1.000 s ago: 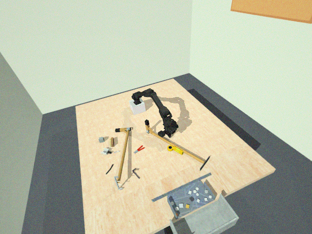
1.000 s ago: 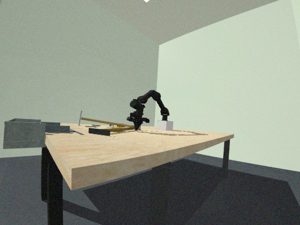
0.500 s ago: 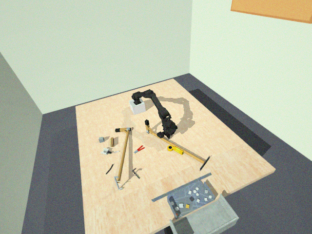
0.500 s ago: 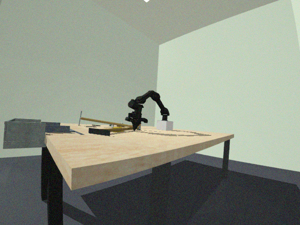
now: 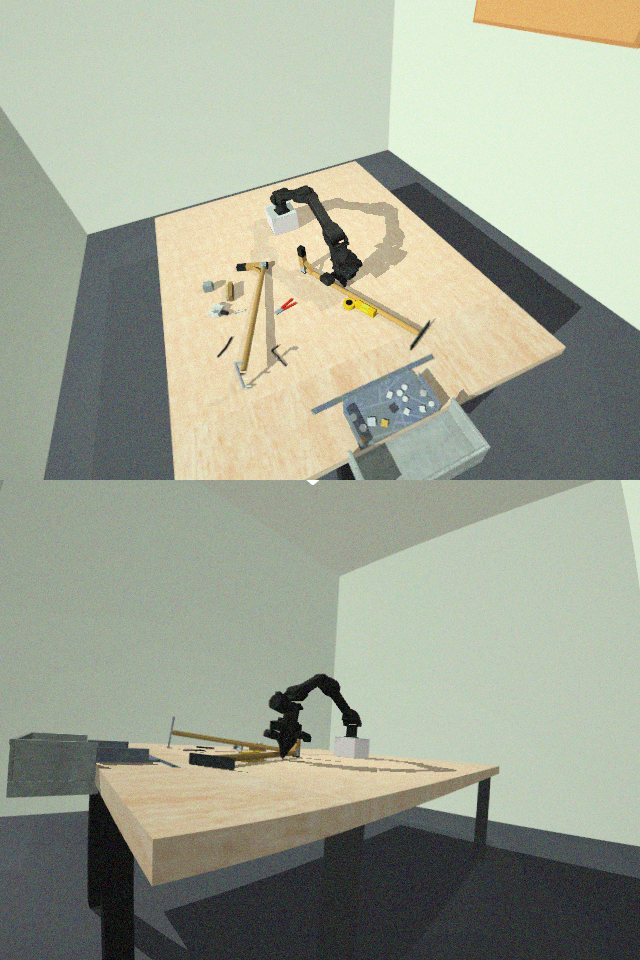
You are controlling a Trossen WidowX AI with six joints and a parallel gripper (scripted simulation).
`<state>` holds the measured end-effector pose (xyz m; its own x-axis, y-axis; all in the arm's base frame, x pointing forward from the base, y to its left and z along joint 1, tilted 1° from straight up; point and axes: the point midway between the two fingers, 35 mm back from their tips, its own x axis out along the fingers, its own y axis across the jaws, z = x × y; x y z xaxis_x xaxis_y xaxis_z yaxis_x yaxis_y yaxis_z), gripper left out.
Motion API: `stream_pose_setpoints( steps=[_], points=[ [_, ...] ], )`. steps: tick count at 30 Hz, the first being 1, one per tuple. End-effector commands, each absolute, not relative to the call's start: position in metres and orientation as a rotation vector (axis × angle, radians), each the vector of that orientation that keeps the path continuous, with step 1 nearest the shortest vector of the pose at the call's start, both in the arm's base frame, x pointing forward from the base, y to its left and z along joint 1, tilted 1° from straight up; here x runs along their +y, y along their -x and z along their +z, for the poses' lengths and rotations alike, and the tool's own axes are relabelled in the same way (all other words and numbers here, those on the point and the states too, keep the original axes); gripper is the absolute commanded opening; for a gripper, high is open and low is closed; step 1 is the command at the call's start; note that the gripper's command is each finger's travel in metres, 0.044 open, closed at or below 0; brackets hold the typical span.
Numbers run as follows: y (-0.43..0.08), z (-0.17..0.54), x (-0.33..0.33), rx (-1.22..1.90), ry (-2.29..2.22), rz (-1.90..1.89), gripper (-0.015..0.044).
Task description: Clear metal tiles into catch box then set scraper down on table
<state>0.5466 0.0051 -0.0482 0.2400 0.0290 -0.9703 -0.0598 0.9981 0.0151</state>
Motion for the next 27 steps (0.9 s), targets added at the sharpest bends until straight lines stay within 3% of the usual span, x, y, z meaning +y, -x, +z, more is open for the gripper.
stream_pose_setpoints(
  steps=[1, 27],
  points=[
    [-0.549, -0.047, 0.001, 1.322, 0.030, 0.066, 0.0000],
    [-0.557, -0.047, -0.023, 1.317, 0.033, 0.066, 0.0000]
  ],
)
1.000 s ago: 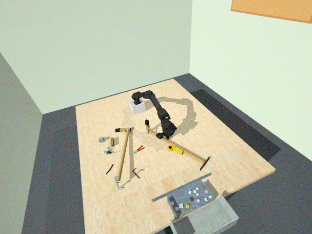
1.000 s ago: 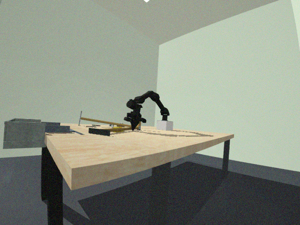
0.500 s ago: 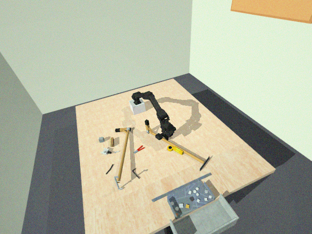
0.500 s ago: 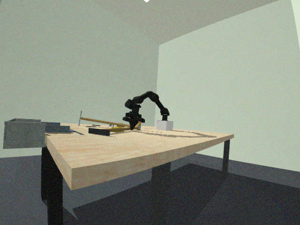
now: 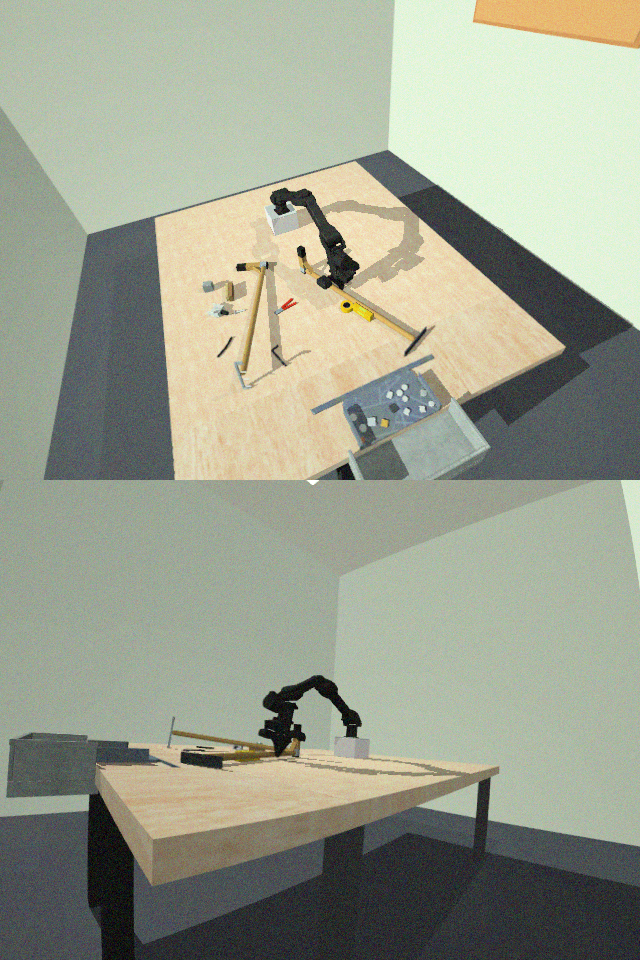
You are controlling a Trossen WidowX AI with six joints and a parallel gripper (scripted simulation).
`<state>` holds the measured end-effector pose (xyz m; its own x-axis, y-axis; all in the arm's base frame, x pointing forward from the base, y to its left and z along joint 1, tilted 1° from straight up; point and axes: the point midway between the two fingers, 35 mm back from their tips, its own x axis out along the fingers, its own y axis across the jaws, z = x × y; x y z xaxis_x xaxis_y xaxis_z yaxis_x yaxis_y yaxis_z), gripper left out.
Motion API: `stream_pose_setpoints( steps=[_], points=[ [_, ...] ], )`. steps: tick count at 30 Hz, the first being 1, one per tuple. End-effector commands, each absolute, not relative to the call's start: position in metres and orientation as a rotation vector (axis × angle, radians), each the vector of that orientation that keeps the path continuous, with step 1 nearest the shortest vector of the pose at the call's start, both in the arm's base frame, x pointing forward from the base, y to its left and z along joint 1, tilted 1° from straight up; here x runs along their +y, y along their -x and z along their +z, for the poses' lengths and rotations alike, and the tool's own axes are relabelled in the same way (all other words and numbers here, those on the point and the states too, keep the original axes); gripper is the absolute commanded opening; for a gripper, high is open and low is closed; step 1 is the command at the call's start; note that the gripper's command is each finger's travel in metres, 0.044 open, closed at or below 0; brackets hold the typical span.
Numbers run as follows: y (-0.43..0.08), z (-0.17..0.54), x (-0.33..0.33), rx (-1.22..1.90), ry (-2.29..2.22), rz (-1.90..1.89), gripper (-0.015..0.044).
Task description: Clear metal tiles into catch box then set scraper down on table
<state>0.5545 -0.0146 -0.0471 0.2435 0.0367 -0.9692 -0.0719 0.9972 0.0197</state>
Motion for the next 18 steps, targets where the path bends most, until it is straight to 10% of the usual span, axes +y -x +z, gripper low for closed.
stream_pose_setpoints(
  steps=[1, 18],
  points=[
    [-0.557, -0.047, -0.024, 1.317, 0.033, 0.066, 0.0000],
    [-0.561, -0.047, -0.041, 1.313, 0.036, 0.065, 0.0000]
  ],
)
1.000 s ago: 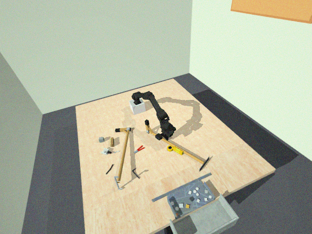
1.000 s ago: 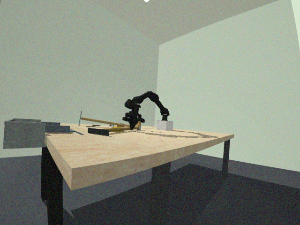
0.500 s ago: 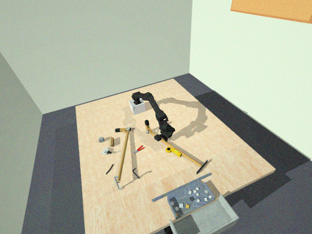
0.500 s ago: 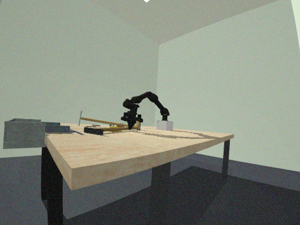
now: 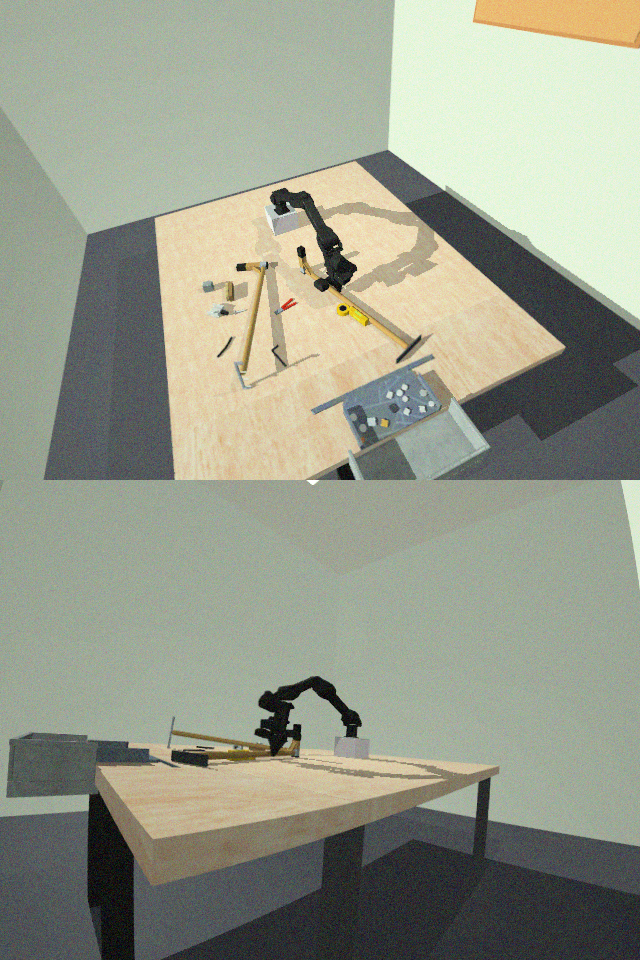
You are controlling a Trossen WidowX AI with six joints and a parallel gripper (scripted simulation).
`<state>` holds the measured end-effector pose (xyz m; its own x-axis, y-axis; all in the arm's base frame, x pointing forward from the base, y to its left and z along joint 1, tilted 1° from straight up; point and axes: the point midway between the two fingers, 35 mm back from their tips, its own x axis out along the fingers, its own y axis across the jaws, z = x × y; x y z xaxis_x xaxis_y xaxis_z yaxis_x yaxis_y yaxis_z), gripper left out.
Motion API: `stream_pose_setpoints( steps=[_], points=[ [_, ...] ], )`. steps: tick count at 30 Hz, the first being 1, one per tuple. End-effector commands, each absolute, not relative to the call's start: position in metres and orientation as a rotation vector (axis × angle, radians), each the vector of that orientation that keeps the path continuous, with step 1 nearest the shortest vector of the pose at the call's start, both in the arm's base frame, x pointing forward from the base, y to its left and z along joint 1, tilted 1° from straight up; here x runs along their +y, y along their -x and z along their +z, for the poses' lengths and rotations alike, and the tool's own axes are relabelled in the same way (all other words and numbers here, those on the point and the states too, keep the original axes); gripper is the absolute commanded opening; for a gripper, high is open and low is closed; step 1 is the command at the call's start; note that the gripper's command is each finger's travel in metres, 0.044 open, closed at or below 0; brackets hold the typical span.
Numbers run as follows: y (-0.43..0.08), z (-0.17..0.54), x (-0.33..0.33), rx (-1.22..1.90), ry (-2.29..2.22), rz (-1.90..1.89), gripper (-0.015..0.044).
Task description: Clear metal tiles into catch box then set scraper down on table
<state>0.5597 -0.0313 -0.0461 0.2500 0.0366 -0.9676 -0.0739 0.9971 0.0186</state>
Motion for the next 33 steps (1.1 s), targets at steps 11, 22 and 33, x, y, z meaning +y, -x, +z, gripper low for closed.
stream_pose_setpoints(
  steps=[11, 22, 33],
  points=[
    [-0.563, -0.047, -0.052, 1.311, 0.037, 0.065, 0.0000],
    [-0.565, -0.047, -0.063, 1.308, 0.039, 0.064, 0.0000],
    [-0.565, -0.016, -0.054, 1.290, 0.037, 0.074, 0.0000]
  ],
)
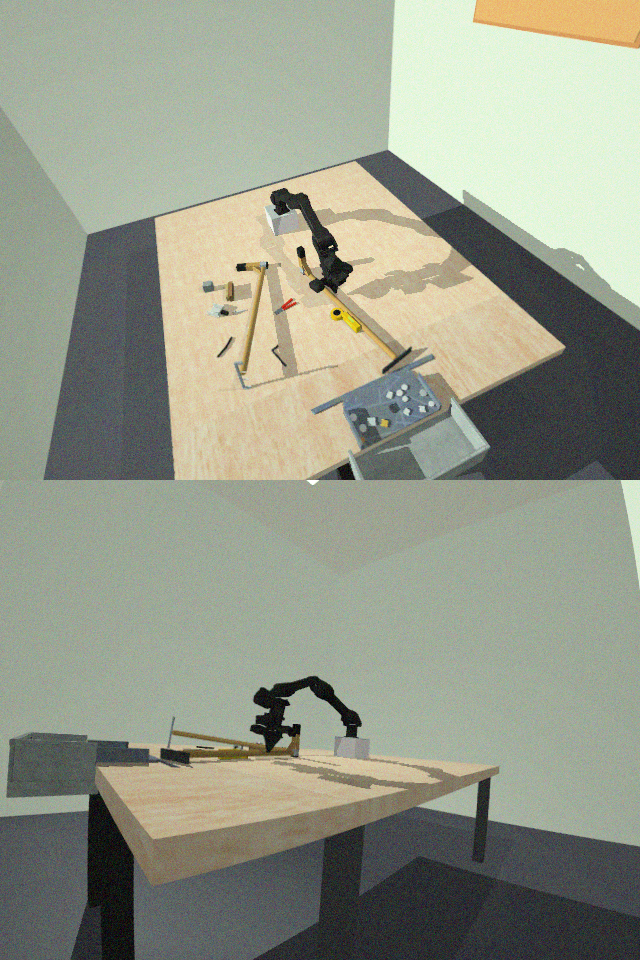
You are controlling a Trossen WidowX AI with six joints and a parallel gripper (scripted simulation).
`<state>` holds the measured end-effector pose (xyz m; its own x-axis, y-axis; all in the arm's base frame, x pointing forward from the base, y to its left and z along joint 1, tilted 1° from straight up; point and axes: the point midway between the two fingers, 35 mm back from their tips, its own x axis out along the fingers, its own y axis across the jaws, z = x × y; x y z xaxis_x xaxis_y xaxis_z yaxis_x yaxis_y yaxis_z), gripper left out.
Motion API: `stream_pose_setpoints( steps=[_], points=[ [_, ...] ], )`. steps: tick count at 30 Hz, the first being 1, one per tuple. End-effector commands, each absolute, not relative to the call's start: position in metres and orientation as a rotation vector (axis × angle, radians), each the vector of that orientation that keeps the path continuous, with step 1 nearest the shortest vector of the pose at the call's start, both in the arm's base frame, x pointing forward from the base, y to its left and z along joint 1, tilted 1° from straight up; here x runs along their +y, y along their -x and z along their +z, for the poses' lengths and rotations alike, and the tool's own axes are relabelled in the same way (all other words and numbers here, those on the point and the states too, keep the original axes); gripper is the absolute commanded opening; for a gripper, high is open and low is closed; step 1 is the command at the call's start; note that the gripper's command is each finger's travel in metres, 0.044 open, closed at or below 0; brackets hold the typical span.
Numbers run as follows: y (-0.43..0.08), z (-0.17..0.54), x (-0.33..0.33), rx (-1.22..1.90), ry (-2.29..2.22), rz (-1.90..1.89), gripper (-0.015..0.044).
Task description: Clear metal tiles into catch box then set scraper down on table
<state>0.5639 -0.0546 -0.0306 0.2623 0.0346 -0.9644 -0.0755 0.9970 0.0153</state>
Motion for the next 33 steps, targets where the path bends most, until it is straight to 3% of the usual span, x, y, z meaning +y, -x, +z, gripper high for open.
stream_pose_setpoints(
  steps=[1, 22, 33],
  points=[
    [-0.564, -0.013, -0.054, 1.288, 0.038, 0.073, 0.0000],
    [-0.557, 0.053, -0.054, 1.247, 0.040, 0.066, 0.0000],
    [-0.552, 0.068, -0.015, 1.264, -0.012, 0.009, 0.0000]
  ],
)
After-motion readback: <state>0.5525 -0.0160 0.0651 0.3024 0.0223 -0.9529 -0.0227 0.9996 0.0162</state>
